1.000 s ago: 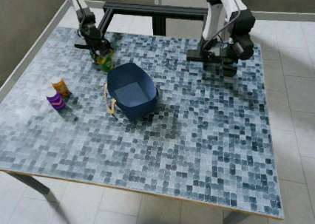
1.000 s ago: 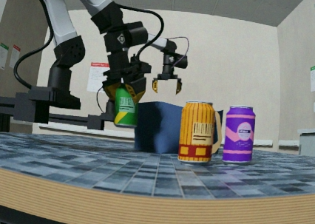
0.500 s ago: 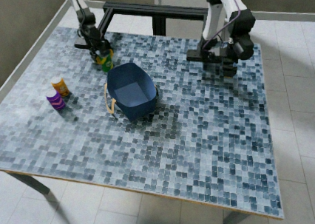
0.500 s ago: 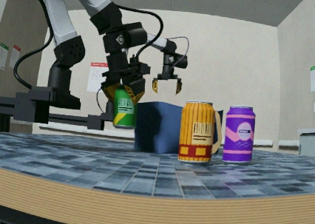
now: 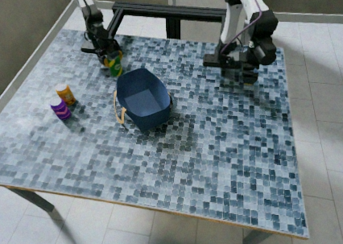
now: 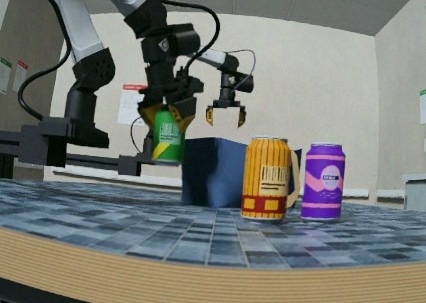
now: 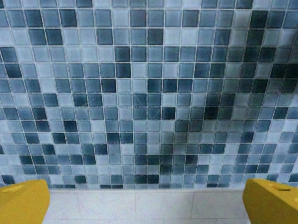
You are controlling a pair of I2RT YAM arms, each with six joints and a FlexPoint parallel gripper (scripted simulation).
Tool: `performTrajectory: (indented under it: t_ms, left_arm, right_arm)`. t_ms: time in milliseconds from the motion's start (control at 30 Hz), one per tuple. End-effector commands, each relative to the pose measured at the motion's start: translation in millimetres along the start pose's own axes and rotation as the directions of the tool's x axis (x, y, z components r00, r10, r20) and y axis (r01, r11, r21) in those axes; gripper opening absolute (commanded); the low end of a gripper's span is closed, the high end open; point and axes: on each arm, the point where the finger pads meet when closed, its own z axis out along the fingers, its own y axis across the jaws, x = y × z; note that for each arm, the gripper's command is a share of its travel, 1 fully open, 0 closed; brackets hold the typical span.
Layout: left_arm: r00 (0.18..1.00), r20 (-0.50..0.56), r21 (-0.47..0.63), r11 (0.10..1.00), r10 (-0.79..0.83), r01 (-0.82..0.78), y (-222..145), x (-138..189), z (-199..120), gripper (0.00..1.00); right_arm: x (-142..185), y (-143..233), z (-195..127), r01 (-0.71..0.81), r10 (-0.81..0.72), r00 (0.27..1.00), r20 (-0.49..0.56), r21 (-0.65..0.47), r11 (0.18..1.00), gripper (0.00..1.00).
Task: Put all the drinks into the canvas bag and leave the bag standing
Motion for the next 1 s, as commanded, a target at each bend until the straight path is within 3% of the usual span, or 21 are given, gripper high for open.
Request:
performTrajectory:
  t_ms: [0, 500, 967]
  left_arm:
    - [1.0, -0.012, -0.057, 0.998, -0.007, 0.006, 5, 0, -12, 1.0]
    - [1.0, -0.012, -0.057, 0.998, -0.007, 0.006, 5, 0, -12, 1.0]
    - [1.0, -0.013, -0.057, 0.998, -0.007, 0.006, 5, 0, -13, 1.0]
  right_arm:
    - [-30, -3, -24, -0.003, 0.002, 0.997, 0.081, 0.009, 1.0, 0.67]
    - [-45, -3, -53, -0.004, 0.003, 0.996, 0.088, 0.009, 1.0, 0.67]
    - [-41, -2, -45, 0.002, -0.003, 0.994, 0.112, 0.012, 1.0, 0.67]
